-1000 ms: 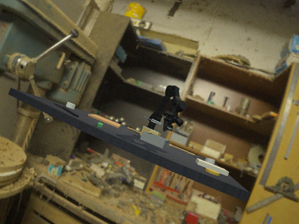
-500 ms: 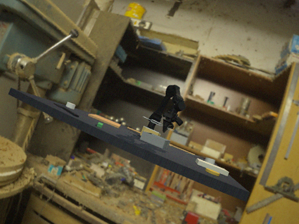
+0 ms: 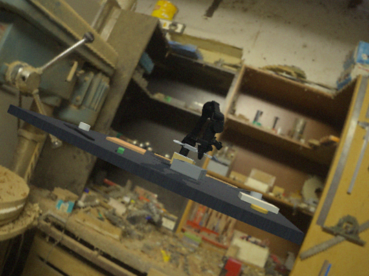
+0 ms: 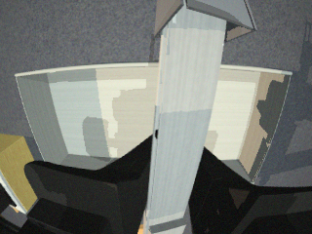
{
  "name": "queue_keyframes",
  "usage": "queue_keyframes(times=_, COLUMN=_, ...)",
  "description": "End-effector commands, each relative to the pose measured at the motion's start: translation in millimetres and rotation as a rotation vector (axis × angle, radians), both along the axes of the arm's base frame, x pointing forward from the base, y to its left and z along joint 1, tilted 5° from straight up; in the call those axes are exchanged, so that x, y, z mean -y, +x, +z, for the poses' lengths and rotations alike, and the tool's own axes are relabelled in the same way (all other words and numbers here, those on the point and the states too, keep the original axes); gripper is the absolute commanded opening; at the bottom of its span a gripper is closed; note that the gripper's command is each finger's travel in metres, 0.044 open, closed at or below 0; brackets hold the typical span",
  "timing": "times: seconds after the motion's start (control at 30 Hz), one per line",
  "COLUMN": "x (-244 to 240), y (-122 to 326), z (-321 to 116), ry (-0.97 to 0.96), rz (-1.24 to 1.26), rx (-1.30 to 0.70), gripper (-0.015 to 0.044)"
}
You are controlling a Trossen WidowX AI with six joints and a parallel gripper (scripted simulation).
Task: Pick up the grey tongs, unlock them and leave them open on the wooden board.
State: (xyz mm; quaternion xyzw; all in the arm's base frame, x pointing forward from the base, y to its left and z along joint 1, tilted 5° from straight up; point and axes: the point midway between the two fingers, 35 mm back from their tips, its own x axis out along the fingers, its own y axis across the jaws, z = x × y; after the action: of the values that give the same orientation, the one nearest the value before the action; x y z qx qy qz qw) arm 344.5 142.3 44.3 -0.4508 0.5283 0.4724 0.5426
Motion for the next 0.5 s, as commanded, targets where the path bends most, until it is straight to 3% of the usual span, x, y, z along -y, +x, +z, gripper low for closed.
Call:
queue_keyframes(times=0.0, x=0, y=-1, z=0, ry=0.01, rz=0.004, rx=-0.038, gripper=-0.015)
queue_keyframes(times=0.47, x=29, y=8, z=2, ry=0.004, rz=-0.082, rx=-0.034, gripper=-0.015)
